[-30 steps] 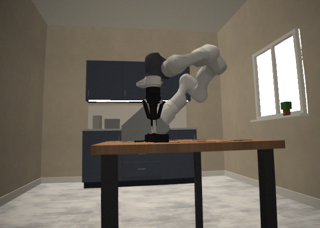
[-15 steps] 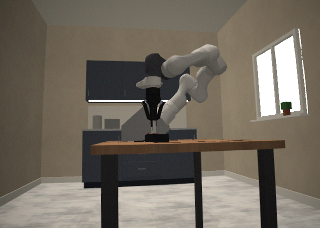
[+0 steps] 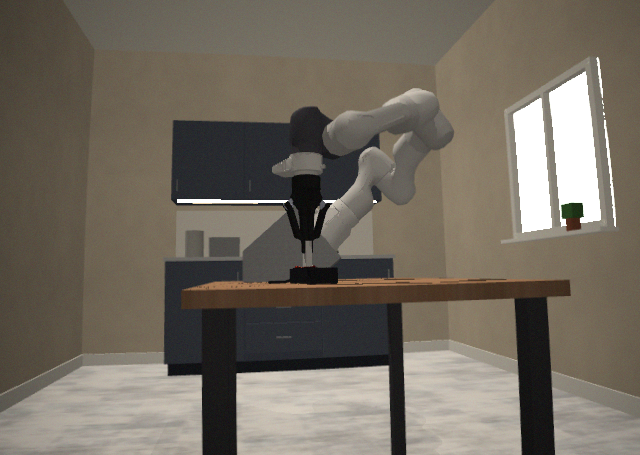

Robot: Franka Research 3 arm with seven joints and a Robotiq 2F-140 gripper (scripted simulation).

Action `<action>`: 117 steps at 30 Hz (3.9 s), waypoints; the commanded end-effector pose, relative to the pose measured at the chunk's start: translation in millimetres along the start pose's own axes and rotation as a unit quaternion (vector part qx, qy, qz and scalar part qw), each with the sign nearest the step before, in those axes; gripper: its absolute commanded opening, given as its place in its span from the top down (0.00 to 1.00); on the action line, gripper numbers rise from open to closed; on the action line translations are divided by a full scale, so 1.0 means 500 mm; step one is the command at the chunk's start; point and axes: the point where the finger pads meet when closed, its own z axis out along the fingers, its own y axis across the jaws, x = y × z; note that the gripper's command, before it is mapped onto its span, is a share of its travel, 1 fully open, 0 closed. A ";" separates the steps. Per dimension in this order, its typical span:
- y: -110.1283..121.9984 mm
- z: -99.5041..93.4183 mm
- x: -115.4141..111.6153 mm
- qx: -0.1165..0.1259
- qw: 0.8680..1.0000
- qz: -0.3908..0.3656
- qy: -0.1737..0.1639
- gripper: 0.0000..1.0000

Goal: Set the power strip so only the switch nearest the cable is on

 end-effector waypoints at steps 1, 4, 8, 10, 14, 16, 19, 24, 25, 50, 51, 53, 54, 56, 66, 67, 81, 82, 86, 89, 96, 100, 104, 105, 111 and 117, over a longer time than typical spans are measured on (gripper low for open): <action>0.001 0.003 0.000 0.000 1.000 -0.002 0.000 1.00; 0.001 -0.006 0.000 0.000 1.000 -0.002 0.000 1.00; 0.001 -0.028 0.000 0.000 1.000 -0.002 0.000 1.00; 0.001 -0.041 0.000 0.000 1.000 -0.002 0.000 1.00; 0.001 -0.064 0.000 0.000 1.000 -0.002 0.000 1.00; 0.001 -0.071 0.000 0.000 1.000 -0.002 0.000 1.00; 0.001 -0.074 0.000 0.000 1.000 -0.002 0.000 1.00; 0.001 -0.077 0.000 0.000 1.000 -0.002 0.000 1.00; 0.001 -0.077 0.000 0.000 1.000 -0.002 0.000 1.00; 0.001 -0.111 0.000 0.000 1.000 -0.002 0.000 0.00; 0.001 -0.111 0.000 0.000 1.000 -0.002 0.000 0.00; 0.001 -0.120 0.000 0.000 1.000 -0.002 0.000 0.00; 0.001 -0.129 0.000 0.000 1.000 -0.002 0.000 0.00; 0.001 -0.150 0.000 0.000 1.000 -0.002 0.000 0.00; 0.001 -0.236 0.000 0.000 1.000 -0.002 0.000 0.00; 0.001 -0.239 0.000 0.000 1.000 -0.002 0.000 0.00; 0.001 -0.245 0.000 0.000 1.000 -0.002 0.000 0.00; 0.001 -0.245 0.000 0.000 1.000 -0.002 0.000 0.00; 0.001 -0.245 0.000 0.000 1.000 -0.002 0.000 0.00; 0.001 -0.245 0.000 0.000 1.000 -0.002 0.000 0.00; 0.001 -0.245 0.000 0.000 1.000 -0.002 0.000 0.00; 0.001 -0.245 0.000 0.000 1.000 -0.002 0.000 0.00; 0.001 -0.245 0.000 0.000 1.000 -0.002 0.000 0.00; 0.001 -0.245 0.000 0.000 1.000 -0.002 0.000 0.00; 0.001 -0.245 0.000 0.000 1.000 -0.002 0.000 0.00; 0.001 -0.245 0.000 0.000 1.000 -0.002 0.000 0.00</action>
